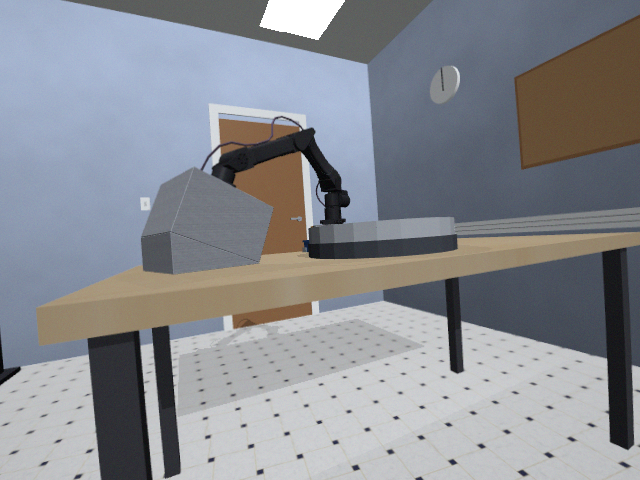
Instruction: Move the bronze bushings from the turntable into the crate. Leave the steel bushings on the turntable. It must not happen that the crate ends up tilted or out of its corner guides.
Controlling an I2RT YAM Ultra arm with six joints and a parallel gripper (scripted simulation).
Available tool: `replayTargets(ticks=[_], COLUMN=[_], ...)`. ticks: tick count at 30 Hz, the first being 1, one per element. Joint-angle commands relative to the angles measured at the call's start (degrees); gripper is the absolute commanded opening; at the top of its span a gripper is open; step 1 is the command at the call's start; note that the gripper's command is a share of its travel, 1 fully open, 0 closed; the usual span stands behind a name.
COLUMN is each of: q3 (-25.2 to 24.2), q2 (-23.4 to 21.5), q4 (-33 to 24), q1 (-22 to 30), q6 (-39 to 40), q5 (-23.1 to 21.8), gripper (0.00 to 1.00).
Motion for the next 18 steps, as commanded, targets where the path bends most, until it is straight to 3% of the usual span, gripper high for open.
replayTargets(ticks=[1,18], q3=[-0.1,-0.3], q2=[-0.5,-2.2], q4=[0.4,-1.4], q1=[-0.9,-0.8], q6=[-0.3,-0.2], q5=[-0.7,-0.7], gripper=[0.16,0.16])
